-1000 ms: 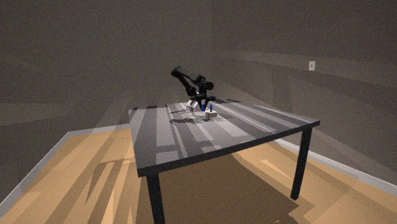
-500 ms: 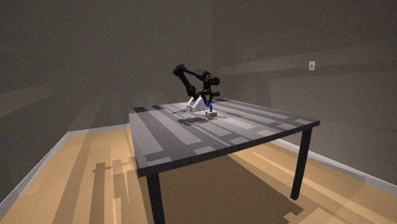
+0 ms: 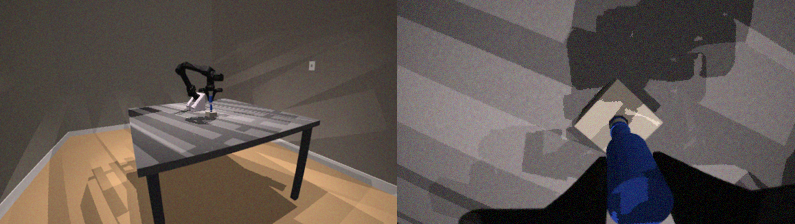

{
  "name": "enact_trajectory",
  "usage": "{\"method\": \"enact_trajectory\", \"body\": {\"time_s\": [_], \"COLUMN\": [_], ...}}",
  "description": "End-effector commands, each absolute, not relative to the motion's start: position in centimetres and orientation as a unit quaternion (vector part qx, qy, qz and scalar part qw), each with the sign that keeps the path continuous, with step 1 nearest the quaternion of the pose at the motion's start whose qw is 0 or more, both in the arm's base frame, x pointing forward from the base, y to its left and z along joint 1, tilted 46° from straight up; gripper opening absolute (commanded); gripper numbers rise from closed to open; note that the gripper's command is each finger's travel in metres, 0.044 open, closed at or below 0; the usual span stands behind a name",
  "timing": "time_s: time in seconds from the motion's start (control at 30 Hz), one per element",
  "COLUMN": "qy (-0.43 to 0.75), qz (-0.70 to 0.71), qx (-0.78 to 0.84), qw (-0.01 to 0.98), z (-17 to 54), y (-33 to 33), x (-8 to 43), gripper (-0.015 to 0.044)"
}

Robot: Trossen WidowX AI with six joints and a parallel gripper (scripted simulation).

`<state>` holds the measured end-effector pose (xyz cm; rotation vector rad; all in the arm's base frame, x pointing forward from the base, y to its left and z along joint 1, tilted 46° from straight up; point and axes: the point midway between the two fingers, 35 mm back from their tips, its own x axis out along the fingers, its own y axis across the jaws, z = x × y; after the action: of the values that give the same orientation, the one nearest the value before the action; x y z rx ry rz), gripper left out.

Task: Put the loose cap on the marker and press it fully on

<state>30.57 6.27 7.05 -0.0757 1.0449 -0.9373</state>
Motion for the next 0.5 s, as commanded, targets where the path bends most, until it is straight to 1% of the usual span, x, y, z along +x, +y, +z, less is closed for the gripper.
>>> {"method": "enact_trajectory", "body": {"time_s": [0.0,0.47], "qy": [0.481,0.481], "qz": [-0.433,-0.433], "qx": [-0.035,-0.035], "qw": [0.761,0.762], "z": [6.8,5.8], "y": [6.8,5.8], "x": [30.0,30.3], "gripper": [0.0000,0.0000]}}
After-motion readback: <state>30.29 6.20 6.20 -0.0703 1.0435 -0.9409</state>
